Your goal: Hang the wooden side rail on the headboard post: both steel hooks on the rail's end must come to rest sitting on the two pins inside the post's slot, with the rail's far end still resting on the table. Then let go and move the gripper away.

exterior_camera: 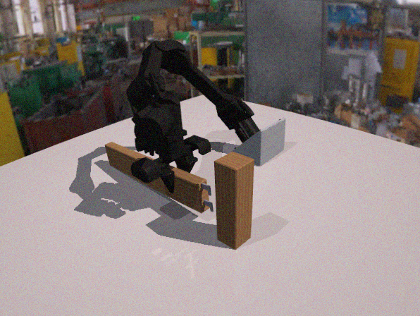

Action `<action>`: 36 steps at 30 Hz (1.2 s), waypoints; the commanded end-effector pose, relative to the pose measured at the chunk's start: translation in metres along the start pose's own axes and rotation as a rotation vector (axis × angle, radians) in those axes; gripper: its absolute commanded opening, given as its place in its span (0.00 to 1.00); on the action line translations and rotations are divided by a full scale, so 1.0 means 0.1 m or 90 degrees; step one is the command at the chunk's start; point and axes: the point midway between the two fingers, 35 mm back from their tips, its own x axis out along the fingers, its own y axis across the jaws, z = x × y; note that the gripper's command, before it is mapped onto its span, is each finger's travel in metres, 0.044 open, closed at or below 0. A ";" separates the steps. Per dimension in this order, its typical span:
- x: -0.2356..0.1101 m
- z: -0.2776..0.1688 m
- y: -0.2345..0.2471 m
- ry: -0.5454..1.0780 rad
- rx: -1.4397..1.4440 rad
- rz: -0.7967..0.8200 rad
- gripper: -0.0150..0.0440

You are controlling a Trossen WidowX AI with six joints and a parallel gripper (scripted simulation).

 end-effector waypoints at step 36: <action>-0.02 -0.06 0.04 0.000 -0.001 0.010 0.25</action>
